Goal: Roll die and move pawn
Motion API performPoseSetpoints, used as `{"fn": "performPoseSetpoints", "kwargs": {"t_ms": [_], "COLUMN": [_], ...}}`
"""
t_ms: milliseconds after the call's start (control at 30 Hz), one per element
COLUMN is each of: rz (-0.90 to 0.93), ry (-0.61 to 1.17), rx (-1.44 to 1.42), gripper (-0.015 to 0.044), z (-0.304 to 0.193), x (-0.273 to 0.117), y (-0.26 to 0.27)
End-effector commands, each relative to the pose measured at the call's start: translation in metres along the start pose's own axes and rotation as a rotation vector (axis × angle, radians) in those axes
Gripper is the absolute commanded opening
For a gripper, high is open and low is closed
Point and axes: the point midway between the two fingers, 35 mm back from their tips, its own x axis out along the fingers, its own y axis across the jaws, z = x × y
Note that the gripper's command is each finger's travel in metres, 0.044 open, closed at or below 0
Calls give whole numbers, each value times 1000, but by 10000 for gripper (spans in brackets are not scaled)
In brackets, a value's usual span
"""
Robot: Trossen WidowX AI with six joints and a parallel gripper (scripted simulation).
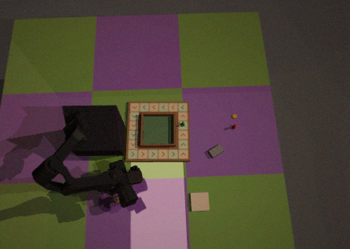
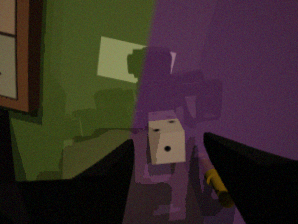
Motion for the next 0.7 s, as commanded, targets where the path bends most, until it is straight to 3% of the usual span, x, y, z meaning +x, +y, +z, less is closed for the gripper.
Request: {"fn": "performPoseSetpoints", "kwargs": {"t_ms": [0, 200, 433, 533, 667], "rz": [6, 6, 6, 8, 17], "ry": [-2, -2, -2, -3, -6], "rx": [-7, -7, -7, -6, -3], "gripper": [275, 118, 71, 0, 0], "z": [0, 0, 0, 2, 7], "x": [6, 6, 6, 2, -20], "y": [2, 2, 2, 2, 0]}}
